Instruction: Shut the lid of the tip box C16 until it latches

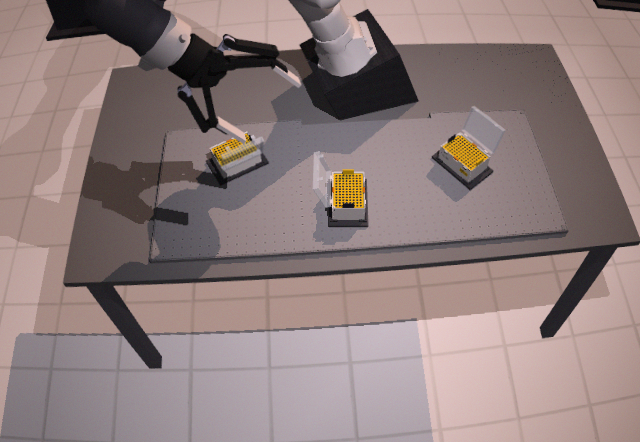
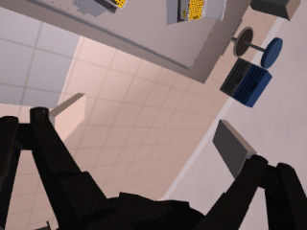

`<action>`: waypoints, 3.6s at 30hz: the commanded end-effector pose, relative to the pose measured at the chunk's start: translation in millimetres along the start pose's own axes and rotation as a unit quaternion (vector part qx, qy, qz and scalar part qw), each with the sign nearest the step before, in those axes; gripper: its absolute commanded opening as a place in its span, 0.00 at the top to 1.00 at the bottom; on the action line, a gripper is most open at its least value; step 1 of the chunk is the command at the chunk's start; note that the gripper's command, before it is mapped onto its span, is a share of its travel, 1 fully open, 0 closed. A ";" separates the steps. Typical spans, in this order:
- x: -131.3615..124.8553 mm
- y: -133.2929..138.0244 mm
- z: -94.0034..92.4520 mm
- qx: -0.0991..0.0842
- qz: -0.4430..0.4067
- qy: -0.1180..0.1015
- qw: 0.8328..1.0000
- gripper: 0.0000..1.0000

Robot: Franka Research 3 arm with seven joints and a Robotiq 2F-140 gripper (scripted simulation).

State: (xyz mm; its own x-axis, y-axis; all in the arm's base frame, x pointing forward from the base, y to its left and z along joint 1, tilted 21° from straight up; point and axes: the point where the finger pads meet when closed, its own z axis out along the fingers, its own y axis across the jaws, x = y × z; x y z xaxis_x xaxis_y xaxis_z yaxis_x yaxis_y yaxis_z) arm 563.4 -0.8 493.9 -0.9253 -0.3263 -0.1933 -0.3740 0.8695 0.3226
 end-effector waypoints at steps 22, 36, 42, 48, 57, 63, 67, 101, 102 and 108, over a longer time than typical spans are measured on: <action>-6.9 39.0 100.7 -0.021 0.120 0.080 0.989 0.00; -2.6 58.4 157.3 -0.028 0.159 0.119 0.980 0.00; 2.8 67.2 185.5 -0.033 0.200 0.159 0.966 0.00; 6.7 72.9 204.2 -0.033 0.212 0.170 0.962 0.00; 18.7 84.9 245.8 -0.034 0.253 0.211 0.944 0.00; 27.1 91.2 268.5 -0.033 0.284 0.241 0.928 0.00; 32.2 94.9 282.2 -0.033 0.284 0.241 0.928 0.00; 106.2 127.6 406.7 0.000 0.439 0.391 0.809 0.00; 109.3 128.7 410.5 0.003 0.448 0.400 0.800 0.00; 126.9 134.5 432.2 0.004 0.449 0.402 0.798 0.00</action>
State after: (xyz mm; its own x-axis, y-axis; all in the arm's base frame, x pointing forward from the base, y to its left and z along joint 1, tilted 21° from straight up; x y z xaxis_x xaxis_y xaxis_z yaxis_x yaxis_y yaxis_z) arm 427.1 229.2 120.0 -0.5871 0.2499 0.7700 0.4231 0.9056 0.0288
